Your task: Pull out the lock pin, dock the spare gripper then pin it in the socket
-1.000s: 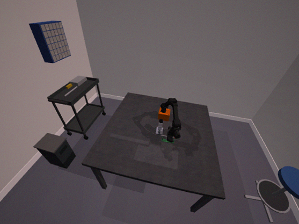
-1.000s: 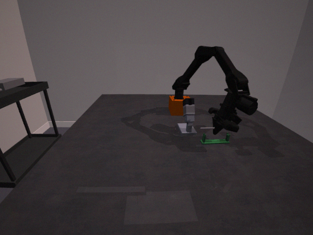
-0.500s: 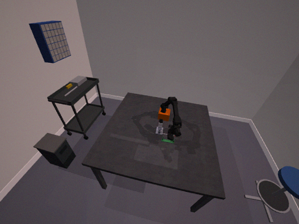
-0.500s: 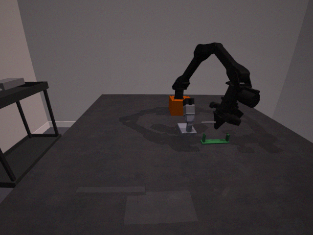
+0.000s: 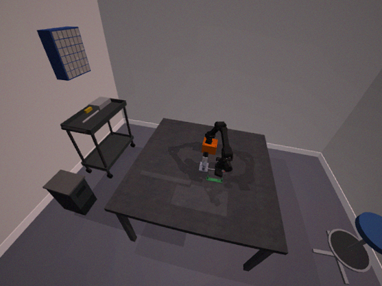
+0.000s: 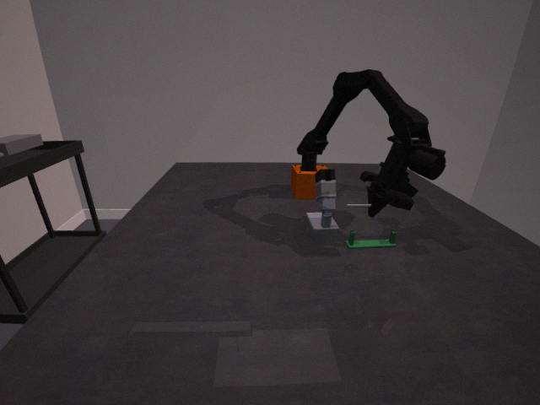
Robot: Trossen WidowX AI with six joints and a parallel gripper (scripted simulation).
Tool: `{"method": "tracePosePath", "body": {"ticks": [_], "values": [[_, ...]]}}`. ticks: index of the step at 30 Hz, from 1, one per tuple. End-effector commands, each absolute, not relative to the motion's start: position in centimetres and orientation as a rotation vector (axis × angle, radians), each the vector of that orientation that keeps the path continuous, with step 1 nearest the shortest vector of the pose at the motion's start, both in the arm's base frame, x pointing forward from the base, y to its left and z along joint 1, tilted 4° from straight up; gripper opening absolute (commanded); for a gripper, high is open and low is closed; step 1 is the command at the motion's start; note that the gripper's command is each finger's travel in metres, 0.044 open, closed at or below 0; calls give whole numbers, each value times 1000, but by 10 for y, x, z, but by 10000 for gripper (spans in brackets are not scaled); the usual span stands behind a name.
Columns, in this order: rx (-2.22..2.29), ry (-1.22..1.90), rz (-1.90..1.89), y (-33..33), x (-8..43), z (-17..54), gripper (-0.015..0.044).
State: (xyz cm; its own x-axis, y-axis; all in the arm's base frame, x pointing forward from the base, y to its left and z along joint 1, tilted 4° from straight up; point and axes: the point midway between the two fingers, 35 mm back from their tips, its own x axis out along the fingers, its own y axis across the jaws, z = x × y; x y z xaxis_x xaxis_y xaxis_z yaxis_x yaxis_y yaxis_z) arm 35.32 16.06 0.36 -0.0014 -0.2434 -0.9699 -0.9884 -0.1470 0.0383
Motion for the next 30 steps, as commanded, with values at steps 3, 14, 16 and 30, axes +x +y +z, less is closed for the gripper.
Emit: {"method": "tracePosePath", "body": {"ticks": [3, 14, 16, 30], "values": [[-1491, 1326, 1214, 162, 336, 9, 0], [-1492, 1325, 1220, 160, 304, 18, 0], [-1492, 1325, 1221, 159, 299, 19, 0], [-1492, 1324, 1226, 156, 274, 13, 0]]}}
